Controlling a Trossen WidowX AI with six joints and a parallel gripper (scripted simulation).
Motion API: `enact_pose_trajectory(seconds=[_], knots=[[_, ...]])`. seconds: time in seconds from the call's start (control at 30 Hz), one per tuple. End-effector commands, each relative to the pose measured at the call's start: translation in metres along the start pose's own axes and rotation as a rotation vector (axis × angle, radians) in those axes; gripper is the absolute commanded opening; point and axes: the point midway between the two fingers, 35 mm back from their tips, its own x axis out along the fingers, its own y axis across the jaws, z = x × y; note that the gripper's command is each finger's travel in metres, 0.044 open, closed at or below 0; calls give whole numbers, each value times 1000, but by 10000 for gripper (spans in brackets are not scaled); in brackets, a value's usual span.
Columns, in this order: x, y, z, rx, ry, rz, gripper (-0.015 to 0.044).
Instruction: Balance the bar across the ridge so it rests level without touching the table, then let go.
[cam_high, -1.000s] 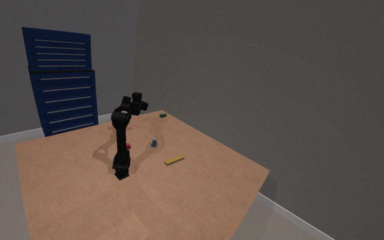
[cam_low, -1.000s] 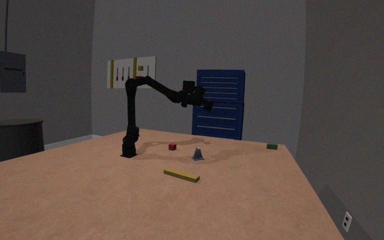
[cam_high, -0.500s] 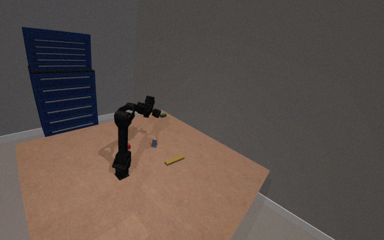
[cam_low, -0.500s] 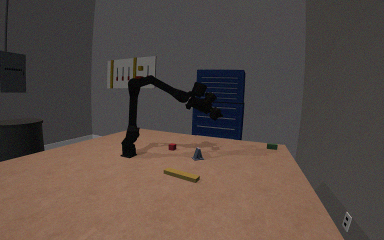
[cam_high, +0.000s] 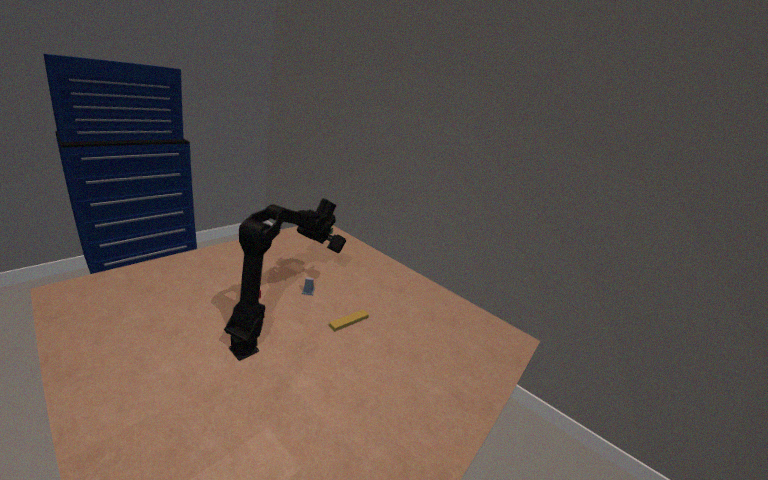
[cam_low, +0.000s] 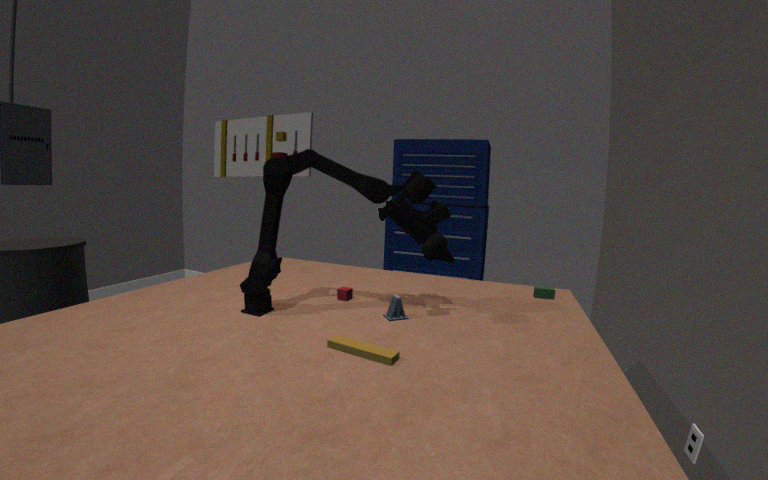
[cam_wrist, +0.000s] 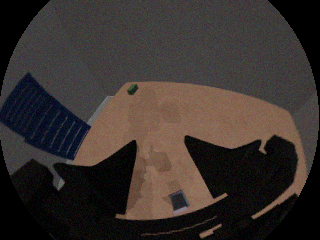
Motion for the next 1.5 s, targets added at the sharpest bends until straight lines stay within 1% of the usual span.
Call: enact_pose_trajectory(seconds=[0.0, 0.4, 0.83, 1.2, 1.33, 1.47], knots=[[-3, -38, -8, 35, 78, -88, 315], [-26, -126, -44, 154, 307, -275, 315], [-76, -200, -91, 306, 571, -414, 315], [-129, -239, -130, 440, 786, -469, 315], [-129, -240, -131, 443, 789, -470, 315], [-122, -243, -139, 443, 789, -470, 315]])
